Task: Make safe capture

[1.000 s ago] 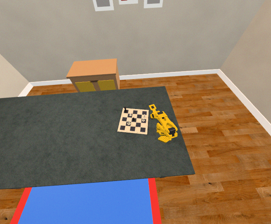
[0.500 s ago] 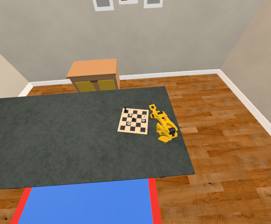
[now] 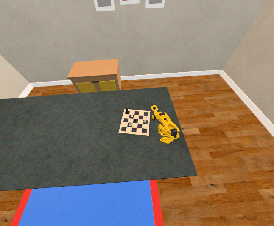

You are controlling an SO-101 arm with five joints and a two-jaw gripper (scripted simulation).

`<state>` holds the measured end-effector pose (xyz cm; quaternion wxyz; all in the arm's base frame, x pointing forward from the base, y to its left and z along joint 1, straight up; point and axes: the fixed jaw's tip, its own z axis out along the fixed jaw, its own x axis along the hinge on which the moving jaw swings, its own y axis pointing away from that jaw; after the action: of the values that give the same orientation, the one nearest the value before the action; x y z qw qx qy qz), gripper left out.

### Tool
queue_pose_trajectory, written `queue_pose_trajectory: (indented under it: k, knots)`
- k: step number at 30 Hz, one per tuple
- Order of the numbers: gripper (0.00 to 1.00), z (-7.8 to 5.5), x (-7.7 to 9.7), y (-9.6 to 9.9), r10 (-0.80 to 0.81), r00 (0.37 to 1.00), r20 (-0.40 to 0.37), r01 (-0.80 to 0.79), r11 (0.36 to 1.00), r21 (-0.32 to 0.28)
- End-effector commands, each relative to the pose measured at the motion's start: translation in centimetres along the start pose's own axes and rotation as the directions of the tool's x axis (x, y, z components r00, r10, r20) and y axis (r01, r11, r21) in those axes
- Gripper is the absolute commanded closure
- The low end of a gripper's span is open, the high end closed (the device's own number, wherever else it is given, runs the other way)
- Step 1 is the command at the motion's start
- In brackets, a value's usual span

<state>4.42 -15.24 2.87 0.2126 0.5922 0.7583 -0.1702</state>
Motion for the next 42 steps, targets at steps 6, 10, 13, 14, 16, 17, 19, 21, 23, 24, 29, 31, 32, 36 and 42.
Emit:
queue_pose_trajectory:
  k: [6,10,13,14,16,17,19,21,23,24,29,31,32,36,42]
  knots:
    - [1.0,0.07,0.25,0.13,-0.014,1.0,-0.011,0.014,1.0,-0.005]
    - [0.98,0.07,0.25,0.13,-0.014,1.0,-0.011,0.014,1.0,-0.005]
    - [0.96,0.07,0.25,0.13,-0.014,1.0,-0.011,0.014,1.0,-0.005]
    - [0.95,0.07,0.25,0.13,-0.014,1.0,-0.011,0.014,1.0,-0.005]
    - [0.93,0.07,0.25,0.13,-0.014,1.0,-0.011,0.014,1.0,-0.005]
    - [0.92,0.07,0.25,0.13,-0.014,1.0,-0.011,0.014,1.0,-0.005]
    - [0.91,0.07,0.25,0.13,-0.014,1.0,-0.011,0.014,1.0,-0.005]
    - [0.9,0.07,0.25,0.13,-0.014,1.0,-0.011,0.014,1.0,-0.005]
    - [0.89,0.07,0.25,0.13,-0.014,1.0,-0.011,0.014,1.0,-0.005]
    - [0.89,0.07,0.25,0.13,-0.014,1.0,-0.011,0.014,1.0,-0.005]
    - [0.88,0.07,0.25,0.13,-0.014,1.0,-0.011,0.014,1.0,-0.005]
    - [0.88,0.07,0.25,0.14,-0.014,1.0,-0.011,0.014,1.0,-0.005]
    - [0.88,0.07,0.25,0.16,-0.014,1.0,-0.011,0.014,1.0,-0.006]
    - [0.88,0.07,0.25,0.36,-0.014,1.0,-0.011,0.014,1.0,-0.012]
    - [0.88,0.06,0.26,0.58,-0.014,1.0,-0.011,0.013,1.0,-0.02]
